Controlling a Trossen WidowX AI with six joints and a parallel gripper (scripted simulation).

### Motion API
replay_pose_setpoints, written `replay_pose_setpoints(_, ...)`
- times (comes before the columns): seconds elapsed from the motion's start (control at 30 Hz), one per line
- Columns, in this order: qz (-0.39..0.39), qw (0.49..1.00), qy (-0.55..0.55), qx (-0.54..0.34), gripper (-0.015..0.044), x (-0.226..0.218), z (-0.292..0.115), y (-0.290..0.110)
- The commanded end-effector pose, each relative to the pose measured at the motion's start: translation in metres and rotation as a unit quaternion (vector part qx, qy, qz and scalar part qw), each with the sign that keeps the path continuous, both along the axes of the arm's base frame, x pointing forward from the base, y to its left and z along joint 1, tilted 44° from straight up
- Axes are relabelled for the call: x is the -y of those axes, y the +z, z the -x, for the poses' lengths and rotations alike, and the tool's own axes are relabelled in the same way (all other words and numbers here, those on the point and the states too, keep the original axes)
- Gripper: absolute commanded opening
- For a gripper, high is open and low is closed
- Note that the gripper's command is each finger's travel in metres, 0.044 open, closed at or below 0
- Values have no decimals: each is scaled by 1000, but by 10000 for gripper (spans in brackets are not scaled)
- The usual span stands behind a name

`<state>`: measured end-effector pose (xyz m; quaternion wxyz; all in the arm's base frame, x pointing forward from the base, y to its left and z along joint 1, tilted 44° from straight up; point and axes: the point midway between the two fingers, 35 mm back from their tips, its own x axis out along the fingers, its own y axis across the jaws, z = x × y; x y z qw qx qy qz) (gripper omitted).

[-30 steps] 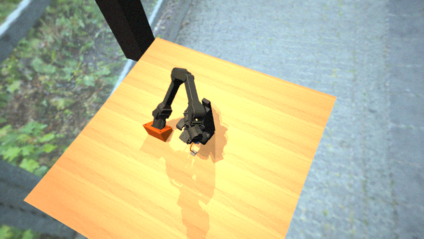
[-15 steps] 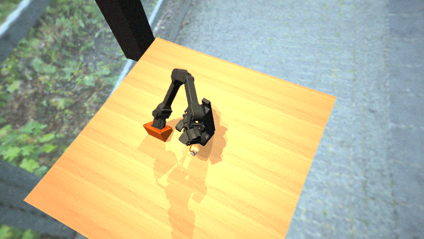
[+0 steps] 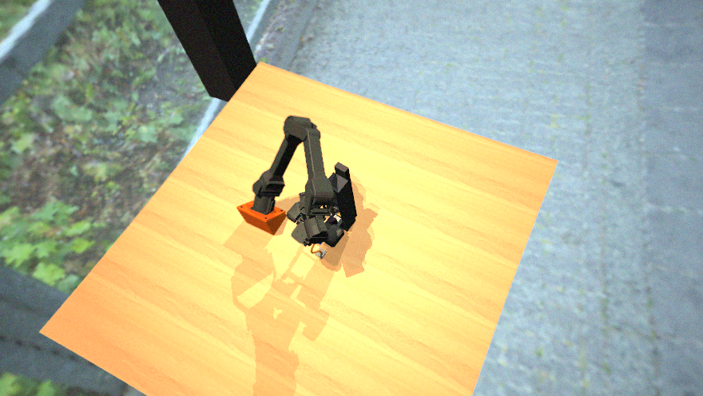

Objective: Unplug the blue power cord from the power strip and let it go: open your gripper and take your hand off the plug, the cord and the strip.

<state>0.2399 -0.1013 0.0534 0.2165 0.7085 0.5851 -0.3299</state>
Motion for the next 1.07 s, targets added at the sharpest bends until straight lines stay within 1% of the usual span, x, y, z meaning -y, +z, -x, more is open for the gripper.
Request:
replay_pose_setpoints(0.0, 0, 1000, 0, 2, 315, 0, -1, 1)
replay_pose_setpoints(0.07, 0, 1000, 0, 2, 367, 2, 0, 0)
replay_pose_setpoints(0.17, 1, 1000, 0, 2, 440, 20, 3, -11)
replay_pose_setpoints(0.27, 2, 1000, 0, 2, 440, 44, 11, -27)
replay_pose_setpoints(0.33, 2, 1000, 0, 2, 440, 50, 14, -31)
replay_pose_setpoints(1.03, 2, 1000, 0, 2, 440, 50, 14, -31)
